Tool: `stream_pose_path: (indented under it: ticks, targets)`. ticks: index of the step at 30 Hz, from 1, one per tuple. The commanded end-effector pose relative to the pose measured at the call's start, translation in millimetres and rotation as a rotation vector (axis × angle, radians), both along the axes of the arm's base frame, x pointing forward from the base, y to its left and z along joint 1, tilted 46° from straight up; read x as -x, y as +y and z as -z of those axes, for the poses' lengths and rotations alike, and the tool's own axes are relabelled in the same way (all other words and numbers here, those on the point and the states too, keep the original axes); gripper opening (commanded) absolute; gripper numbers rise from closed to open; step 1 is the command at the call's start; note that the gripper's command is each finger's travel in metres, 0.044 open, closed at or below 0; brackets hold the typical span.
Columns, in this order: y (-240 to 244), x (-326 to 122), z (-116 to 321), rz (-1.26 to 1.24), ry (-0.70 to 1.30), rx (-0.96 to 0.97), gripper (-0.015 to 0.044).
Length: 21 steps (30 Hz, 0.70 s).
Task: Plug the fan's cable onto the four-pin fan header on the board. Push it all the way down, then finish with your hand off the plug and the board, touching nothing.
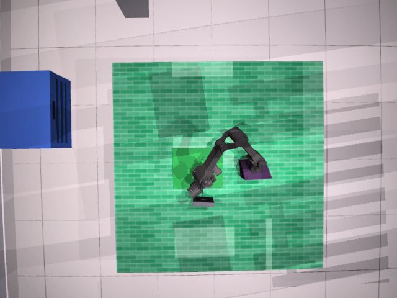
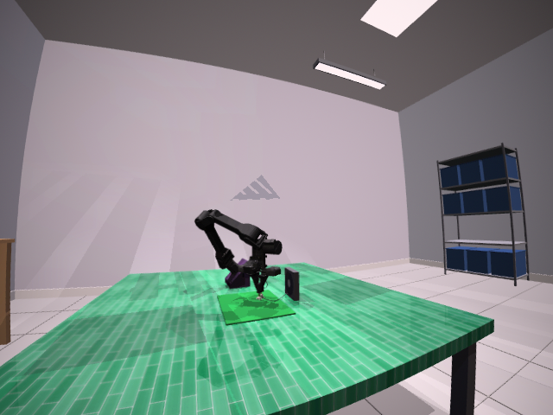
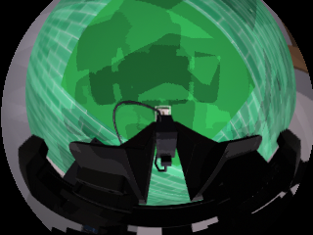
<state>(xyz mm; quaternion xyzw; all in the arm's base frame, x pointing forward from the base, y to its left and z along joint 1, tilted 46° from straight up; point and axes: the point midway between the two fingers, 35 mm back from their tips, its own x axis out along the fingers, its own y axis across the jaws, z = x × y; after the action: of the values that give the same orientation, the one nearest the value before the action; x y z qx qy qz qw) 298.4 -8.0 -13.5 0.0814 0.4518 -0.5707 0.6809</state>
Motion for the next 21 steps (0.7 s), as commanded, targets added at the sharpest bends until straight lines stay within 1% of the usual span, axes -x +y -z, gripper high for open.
stream_pose_path:
  ticks: [1,21]
  targets:
    - [-1.1,-0.1,0.9,-0.003,0.002,0.003,0.0000]
    - [-4.1,0.0,3.3,-0.006,0.005,0.003,0.0000]
